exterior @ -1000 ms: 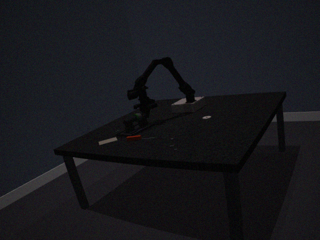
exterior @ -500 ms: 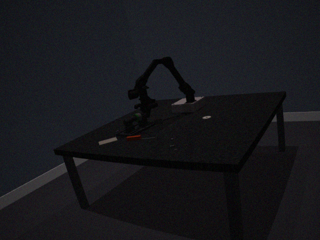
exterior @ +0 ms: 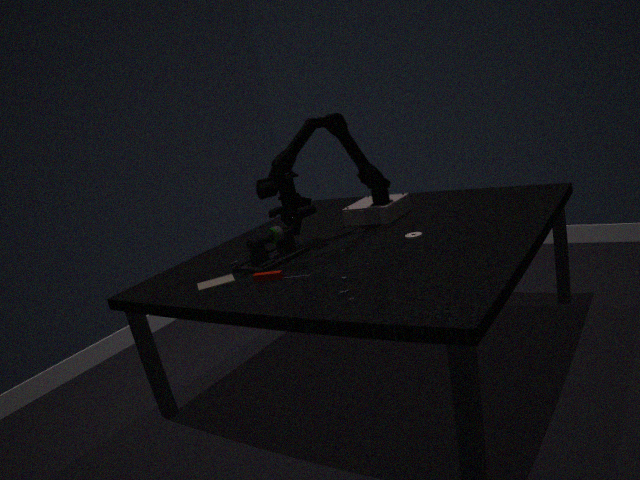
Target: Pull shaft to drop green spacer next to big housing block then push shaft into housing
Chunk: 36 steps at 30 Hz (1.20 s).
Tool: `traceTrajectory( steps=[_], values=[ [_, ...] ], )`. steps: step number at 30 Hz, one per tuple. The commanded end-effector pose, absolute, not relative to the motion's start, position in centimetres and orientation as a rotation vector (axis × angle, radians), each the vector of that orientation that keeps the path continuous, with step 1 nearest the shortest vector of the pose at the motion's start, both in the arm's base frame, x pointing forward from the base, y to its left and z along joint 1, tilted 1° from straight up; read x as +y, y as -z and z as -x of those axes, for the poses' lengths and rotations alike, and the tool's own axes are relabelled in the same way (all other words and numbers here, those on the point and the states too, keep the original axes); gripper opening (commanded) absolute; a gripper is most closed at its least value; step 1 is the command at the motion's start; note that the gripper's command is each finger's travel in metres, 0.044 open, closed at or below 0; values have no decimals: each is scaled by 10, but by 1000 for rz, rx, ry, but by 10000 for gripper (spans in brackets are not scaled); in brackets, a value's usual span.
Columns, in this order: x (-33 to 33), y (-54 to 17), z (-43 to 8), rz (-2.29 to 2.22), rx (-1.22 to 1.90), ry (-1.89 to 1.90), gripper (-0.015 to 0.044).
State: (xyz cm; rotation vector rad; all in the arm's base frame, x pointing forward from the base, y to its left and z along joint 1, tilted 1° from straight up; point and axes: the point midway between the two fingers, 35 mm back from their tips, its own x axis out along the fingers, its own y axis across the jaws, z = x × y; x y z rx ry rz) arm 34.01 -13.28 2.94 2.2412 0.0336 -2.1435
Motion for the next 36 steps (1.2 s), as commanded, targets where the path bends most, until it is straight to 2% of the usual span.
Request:
traceTrajectory(
  steps=[1,36],
  values=[
    [-133,-30,-339,-2238,33,2143,0],
    [-133,-29,-334,-2238,33,2144,0]
  ],
)
